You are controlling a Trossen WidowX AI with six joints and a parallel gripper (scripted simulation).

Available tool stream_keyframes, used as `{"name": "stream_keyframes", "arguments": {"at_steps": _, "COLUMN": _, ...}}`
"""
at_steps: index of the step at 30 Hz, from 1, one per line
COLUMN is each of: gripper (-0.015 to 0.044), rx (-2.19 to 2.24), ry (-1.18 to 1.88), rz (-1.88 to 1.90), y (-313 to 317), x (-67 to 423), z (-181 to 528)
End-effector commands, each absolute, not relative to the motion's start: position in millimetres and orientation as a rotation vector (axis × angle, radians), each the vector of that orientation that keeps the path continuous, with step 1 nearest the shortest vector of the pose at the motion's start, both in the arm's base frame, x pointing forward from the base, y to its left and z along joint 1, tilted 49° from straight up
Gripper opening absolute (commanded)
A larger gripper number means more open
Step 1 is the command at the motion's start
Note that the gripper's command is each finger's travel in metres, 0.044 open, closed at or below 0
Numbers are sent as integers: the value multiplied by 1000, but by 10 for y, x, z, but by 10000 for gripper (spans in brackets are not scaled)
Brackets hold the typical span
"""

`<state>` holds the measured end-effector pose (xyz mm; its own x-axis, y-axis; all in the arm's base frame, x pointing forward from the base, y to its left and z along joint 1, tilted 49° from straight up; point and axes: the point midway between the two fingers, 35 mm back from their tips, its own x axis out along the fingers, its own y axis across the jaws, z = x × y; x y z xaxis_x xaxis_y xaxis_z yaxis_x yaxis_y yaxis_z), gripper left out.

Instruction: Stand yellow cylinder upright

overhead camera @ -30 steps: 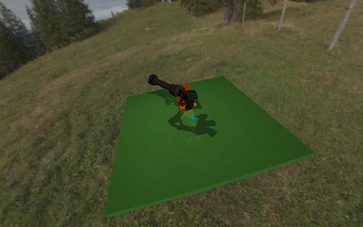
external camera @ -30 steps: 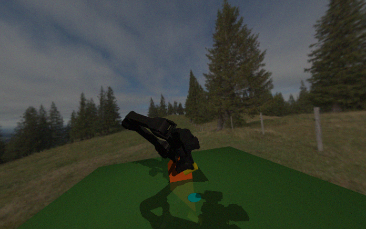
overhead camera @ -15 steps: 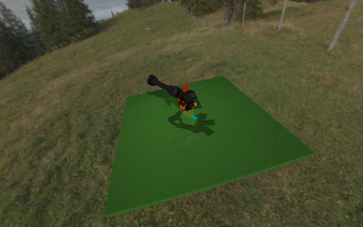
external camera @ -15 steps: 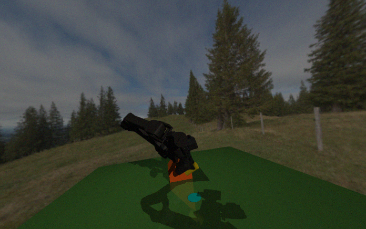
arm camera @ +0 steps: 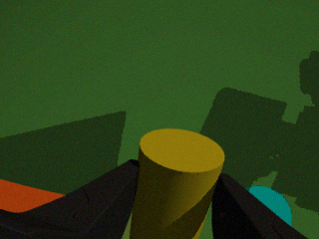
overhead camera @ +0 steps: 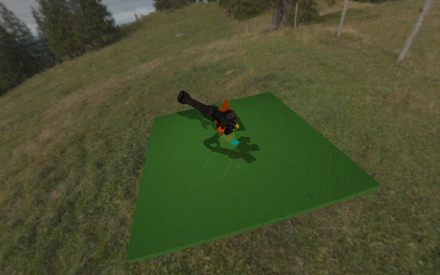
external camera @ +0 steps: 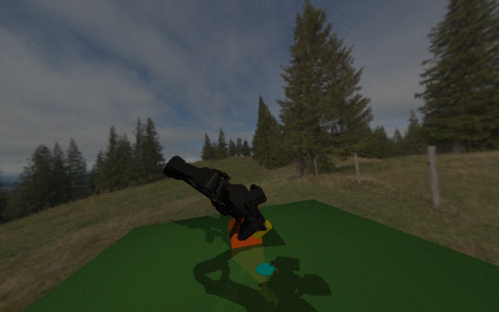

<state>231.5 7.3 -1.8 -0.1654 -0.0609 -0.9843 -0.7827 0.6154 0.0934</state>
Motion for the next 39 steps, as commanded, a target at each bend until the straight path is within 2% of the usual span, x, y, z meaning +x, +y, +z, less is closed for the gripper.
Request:
{"name": "stream_keyframes", "arguments": {"at_steps": 1, "gripper": 105, "rx": -698, "ry": 1605, "rz": 762, "y": 74, "x": 2297, "z": -21}}
{"name": "stream_keyframes", "arguments": {"at_steps": 39, "gripper": 105, "rx": -618, "ry": 1330, "rz": 863, "y": 67, "x": 2323, "z": 26}}
